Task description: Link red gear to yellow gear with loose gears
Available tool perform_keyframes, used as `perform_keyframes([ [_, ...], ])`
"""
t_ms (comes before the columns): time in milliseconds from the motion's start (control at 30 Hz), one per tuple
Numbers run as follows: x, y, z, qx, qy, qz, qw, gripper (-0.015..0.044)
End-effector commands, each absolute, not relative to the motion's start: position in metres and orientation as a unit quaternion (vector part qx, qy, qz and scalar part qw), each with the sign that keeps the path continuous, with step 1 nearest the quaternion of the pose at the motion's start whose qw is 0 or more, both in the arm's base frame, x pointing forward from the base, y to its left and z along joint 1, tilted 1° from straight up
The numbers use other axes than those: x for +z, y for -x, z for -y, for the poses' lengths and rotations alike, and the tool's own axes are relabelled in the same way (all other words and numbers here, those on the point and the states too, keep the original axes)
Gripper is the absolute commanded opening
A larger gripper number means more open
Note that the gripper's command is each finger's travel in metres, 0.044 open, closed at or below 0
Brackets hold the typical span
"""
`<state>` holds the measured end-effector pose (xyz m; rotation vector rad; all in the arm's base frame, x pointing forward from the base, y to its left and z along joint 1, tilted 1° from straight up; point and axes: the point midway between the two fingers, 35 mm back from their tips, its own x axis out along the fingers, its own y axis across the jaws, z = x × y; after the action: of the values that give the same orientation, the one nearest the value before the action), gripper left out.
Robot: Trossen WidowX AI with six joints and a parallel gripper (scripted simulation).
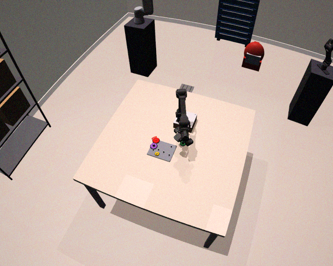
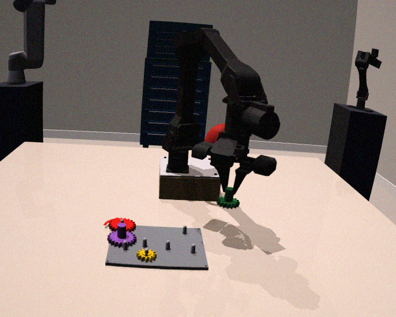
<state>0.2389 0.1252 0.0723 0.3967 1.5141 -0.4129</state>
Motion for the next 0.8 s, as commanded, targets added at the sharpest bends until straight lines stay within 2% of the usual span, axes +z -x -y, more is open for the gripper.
perform_keyframes([
  [0,0.086,-0.239,-0.126,-0.183,-0.182,-0.675,0.691,0.0000],
  [767,0.135,-0.231,-0.122,-0.184,-0.183,-0.675,0.691,0.0000],
])
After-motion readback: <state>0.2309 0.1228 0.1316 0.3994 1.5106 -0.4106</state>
